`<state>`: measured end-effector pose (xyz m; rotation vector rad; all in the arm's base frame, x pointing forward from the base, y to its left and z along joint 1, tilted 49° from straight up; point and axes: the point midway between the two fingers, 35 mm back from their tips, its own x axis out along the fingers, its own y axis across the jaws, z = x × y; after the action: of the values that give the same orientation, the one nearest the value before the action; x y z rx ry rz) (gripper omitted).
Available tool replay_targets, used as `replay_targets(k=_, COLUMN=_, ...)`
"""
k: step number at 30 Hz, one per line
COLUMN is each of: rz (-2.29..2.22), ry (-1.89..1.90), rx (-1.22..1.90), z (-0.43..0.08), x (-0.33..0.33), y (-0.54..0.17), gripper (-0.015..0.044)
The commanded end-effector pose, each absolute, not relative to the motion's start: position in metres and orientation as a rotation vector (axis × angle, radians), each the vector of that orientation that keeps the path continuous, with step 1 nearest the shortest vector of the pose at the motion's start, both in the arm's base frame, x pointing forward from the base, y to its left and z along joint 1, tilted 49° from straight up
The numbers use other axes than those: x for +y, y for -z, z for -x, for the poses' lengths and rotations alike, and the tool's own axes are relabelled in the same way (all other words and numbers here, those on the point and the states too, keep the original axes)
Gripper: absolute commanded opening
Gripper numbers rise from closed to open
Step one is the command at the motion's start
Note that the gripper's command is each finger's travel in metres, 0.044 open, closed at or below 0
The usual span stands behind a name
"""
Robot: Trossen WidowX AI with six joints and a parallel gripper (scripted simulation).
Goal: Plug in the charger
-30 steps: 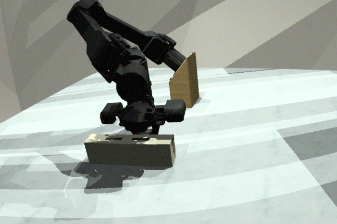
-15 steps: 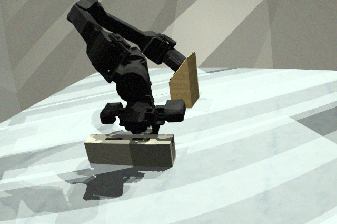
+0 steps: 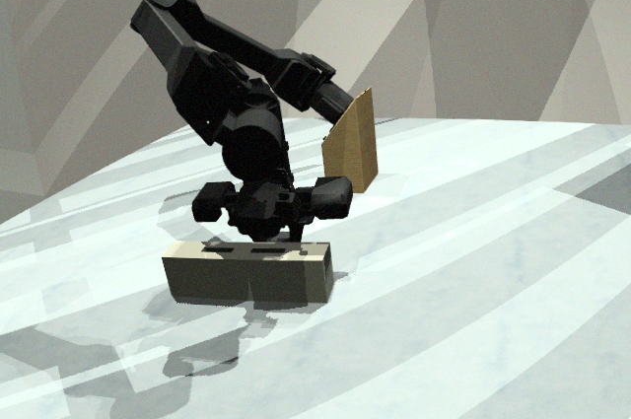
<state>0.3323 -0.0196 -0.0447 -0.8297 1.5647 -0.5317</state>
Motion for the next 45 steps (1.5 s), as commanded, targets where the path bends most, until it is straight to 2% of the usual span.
replay_targets(k=1, rz=0.818, ry=0.532, rx=1.536, z=-0.3383, x=-0.016, y=0.0426, gripper=0.0)
replay_targets(k=45, rz=0.818, ry=0.532, rx=1.536, z=-0.3405, x=-0.0172, y=0.0432, gripper=0.0)
